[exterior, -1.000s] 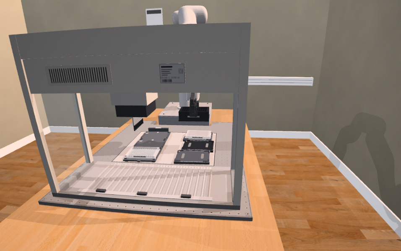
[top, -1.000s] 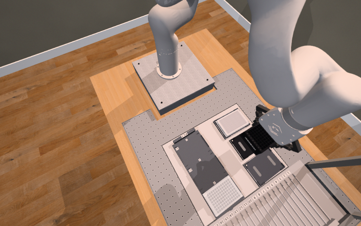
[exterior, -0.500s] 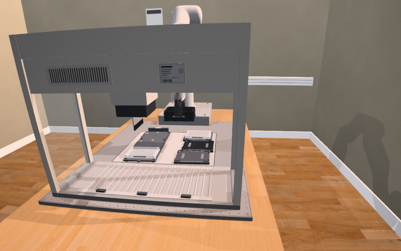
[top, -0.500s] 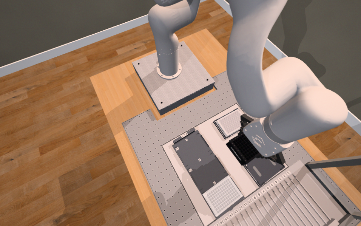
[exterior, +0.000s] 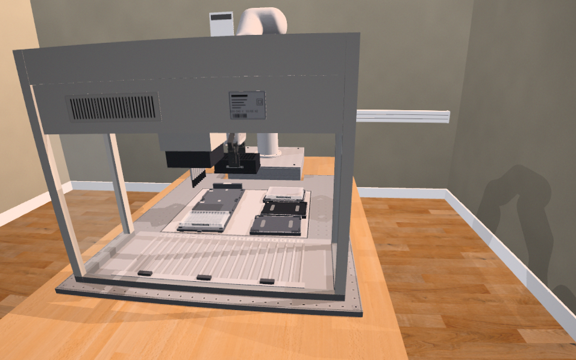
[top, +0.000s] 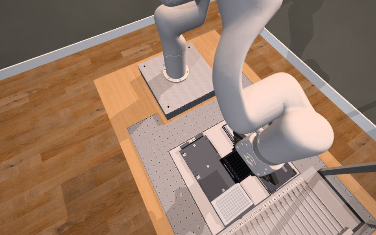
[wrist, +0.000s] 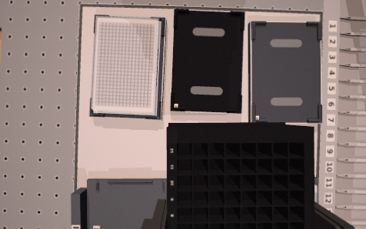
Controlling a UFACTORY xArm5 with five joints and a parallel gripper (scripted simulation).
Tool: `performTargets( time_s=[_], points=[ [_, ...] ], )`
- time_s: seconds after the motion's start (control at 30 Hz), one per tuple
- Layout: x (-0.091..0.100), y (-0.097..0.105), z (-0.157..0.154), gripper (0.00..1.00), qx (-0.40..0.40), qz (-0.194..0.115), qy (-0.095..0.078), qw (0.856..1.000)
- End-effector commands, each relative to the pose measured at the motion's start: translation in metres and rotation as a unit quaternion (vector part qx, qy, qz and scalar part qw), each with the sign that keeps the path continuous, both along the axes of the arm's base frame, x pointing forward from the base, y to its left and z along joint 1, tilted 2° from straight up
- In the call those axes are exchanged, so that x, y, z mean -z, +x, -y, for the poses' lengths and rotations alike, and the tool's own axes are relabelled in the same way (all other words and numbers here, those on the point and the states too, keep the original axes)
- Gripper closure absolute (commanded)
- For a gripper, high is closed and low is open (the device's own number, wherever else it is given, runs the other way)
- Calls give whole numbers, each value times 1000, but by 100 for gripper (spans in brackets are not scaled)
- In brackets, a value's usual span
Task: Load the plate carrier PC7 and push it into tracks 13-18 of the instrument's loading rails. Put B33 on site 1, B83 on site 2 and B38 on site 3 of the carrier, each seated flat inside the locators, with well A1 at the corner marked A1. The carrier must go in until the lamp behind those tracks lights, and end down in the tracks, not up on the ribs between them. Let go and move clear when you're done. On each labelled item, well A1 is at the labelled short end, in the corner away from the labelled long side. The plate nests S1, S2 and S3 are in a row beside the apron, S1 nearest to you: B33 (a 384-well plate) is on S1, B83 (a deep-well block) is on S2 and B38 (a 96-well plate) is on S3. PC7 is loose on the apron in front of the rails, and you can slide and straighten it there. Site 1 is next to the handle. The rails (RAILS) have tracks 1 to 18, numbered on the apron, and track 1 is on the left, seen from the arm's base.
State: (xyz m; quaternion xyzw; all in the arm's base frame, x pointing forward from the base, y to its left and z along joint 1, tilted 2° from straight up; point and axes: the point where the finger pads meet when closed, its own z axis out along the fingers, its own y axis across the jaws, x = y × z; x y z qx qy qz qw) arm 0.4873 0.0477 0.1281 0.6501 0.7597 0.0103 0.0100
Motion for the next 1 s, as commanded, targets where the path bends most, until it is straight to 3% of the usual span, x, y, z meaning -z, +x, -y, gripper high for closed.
performTargets(
  time_s=[0.0,0.47,0.97],
  points=[
    [-1,6,27,100,-1,2,4,1000],
    [-1,14,85,100,-1,2,3,1000],
    [-1,14,85,100,-1,2,3,1000]
  ],
)
